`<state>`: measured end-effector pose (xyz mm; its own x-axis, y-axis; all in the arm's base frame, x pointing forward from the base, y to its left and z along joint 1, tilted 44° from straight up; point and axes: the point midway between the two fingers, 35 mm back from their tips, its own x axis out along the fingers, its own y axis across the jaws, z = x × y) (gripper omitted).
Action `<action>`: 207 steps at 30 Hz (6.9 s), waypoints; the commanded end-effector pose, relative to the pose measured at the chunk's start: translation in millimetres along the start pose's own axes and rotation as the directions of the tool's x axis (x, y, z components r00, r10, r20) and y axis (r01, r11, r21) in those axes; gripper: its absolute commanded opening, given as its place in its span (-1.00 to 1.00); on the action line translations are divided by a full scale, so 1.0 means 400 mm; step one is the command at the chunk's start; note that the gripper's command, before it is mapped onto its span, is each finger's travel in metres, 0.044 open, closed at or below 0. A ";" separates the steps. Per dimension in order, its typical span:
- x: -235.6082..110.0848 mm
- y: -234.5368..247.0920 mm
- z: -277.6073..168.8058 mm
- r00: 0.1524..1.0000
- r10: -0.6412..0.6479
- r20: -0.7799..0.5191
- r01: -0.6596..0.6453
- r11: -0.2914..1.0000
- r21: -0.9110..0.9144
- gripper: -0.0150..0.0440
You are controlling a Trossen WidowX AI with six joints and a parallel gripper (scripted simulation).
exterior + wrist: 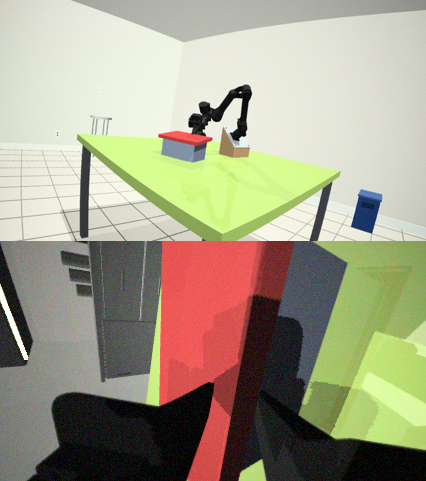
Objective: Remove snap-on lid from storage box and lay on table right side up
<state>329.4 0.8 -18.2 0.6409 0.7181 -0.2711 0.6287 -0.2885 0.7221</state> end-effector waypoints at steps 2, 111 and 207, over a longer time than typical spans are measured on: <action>0.001 0.000 0.000 1.000 -0.001 0.000 0.001 1.000 0.001 -0.49; -0.021 0.061 0.000 1.000 0.004 0.002 -0.004 1.000 -0.003 -0.49; -0.144 0.280 -0.058 1.000 0.002 0.004 -0.002 1.000 -0.004 -0.49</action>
<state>356.2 -62.0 88.0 0.6418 0.7166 -0.2732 0.6268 -0.2849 0.7252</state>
